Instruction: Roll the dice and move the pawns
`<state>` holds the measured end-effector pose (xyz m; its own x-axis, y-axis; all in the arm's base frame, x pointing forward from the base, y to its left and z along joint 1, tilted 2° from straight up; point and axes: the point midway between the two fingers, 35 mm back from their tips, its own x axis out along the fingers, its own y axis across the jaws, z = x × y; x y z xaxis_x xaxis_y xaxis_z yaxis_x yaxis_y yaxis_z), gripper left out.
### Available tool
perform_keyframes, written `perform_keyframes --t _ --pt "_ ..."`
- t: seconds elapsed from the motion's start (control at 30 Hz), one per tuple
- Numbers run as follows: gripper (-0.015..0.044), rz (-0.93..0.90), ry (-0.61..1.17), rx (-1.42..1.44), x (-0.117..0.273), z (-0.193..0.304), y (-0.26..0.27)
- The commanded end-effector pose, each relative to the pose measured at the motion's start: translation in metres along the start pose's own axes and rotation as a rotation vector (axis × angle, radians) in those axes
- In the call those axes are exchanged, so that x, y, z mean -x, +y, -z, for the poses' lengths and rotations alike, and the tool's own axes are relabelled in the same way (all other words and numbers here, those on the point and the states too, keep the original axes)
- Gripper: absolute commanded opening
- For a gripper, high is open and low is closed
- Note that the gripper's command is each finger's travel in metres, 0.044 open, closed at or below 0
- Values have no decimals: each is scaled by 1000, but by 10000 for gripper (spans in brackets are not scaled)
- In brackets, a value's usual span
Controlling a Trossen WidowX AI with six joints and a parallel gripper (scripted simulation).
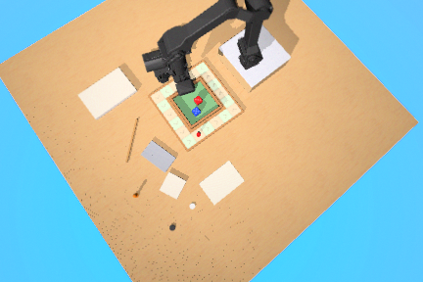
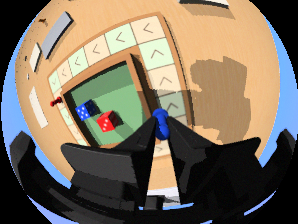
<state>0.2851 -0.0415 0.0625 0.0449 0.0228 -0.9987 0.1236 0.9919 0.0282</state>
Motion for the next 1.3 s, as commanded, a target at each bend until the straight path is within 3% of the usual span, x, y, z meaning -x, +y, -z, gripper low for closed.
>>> perform_keyframes --t 0.0,0.5,1.1,1.27 --pt "0 -5 -4 0 -13 -16 -7" --pt "0 -4 -4 0 -55 -24 -12" --pt "0 -4 -4 0 -73 -24 -11" --pt "131 1 -7 -1 -67 -25 -12"
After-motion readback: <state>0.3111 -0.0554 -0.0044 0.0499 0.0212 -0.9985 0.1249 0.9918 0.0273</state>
